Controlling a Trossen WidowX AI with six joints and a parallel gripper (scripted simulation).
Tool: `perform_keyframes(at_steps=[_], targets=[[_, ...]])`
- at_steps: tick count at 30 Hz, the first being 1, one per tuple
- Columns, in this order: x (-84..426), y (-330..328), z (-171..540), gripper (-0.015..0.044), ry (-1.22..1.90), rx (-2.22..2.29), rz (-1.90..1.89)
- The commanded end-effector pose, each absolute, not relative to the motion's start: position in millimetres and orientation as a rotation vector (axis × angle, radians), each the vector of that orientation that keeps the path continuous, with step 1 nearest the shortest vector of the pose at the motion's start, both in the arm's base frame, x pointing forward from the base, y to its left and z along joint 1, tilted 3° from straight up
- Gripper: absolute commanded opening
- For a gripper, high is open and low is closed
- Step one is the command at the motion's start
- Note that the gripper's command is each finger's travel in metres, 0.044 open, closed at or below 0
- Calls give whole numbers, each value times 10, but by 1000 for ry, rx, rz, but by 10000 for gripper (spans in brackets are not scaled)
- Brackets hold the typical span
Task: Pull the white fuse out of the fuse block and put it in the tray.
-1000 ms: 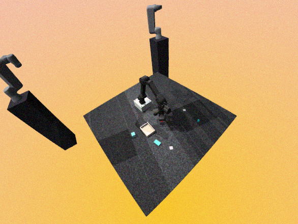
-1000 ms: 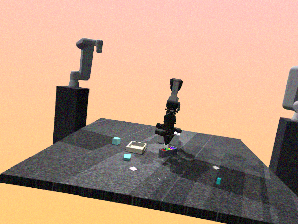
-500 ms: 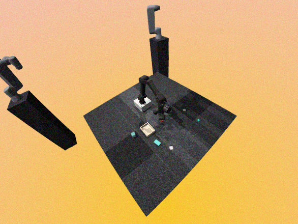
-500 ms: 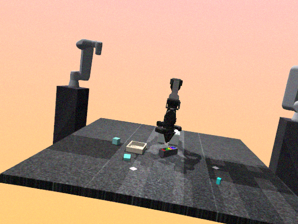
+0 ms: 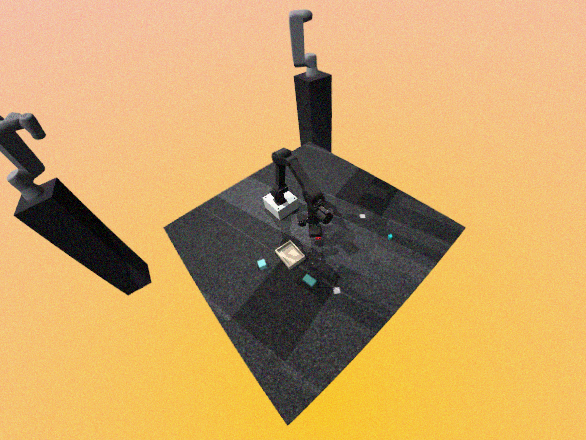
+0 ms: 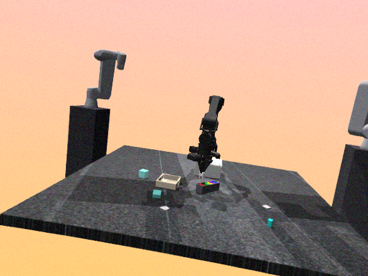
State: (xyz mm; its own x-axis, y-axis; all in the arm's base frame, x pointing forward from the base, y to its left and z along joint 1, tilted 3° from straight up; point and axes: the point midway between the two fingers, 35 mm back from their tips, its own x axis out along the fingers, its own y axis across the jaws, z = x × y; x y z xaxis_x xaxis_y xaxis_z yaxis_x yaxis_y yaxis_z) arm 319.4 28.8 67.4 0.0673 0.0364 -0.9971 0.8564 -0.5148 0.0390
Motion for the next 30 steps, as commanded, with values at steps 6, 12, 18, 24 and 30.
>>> perform_keyframes(at_steps=[6,12,18,24,30], targets=[[3279,-173,674,0,897,1660,-1522],[3292,-514,664,0,895,1659,-1523],[3270,-860,654,0,892,1657,-1523],[3211,-1206,642,0,890,1656,-1523],[3177,-1348,627,0,890,1655,-1523]])
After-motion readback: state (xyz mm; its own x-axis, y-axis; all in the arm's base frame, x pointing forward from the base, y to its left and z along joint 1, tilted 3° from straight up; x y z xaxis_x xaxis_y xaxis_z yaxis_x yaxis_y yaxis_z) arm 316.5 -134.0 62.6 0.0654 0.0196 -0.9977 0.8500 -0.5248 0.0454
